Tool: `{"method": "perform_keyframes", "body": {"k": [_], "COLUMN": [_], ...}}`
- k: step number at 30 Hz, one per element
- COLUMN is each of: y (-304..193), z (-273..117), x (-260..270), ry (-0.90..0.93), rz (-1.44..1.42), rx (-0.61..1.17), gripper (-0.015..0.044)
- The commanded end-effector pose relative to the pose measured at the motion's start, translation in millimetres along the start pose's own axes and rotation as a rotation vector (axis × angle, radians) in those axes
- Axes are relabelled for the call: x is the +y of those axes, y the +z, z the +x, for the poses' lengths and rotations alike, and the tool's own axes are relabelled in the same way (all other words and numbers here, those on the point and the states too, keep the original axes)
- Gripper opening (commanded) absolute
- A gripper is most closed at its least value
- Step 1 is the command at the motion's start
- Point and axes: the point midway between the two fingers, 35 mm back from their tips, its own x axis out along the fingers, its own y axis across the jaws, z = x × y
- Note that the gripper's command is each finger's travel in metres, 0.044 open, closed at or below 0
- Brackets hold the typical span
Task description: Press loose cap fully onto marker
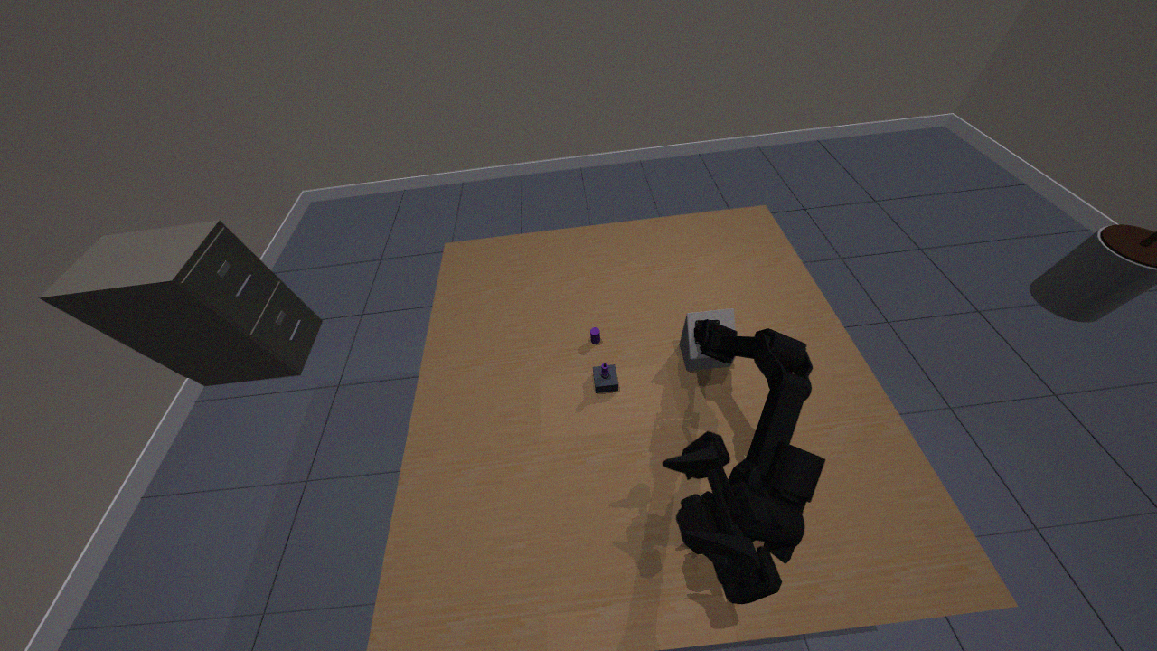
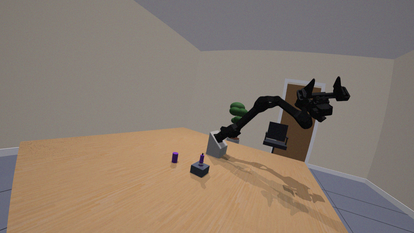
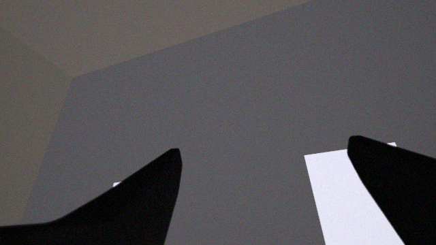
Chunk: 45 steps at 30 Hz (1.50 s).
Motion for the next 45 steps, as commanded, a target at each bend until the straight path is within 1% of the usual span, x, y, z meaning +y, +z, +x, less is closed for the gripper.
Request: {"method": "perform_keyframes", "body": {"k": [1, 3, 6, 11, 17, 20, 23, 31, 35, 38, 42, 45], "y": [0, 2, 19, 57, 120, 154, 166, 224, 261, 284, 306, 315], "z": [0, 2, 10, 25, 54, 70, 83, 114, 135, 147, 158, 160], "x": [0, 0, -8, -16, -9, 4, 31, 80, 132, 179, 247, 302], "ry": [-0.002, -0.021, -0.069, -0.141, -0.237, -0.292, -0.283, -0.441, -0.622, -0.806, -1.131, -1.438], "rz": [-0.012, -0.112, -0.379, -0.837, -1.469, -1.777, -1.970, -2.491, -2.847, -3.078, -3.314, -3.415], "rx": [0.003, 0.031, 0.080, 0.149, 0.215, 0.231, 0.191, 0.162, 0.108, 0.051, -0.045, -0.123], "gripper": [0.0374, 0.0321, 0.0246, 0.0246, 0.0246, 0.0246, 0.0246, 0.0246, 0.0246, 0.0246, 0.0246, 0.0246]}}
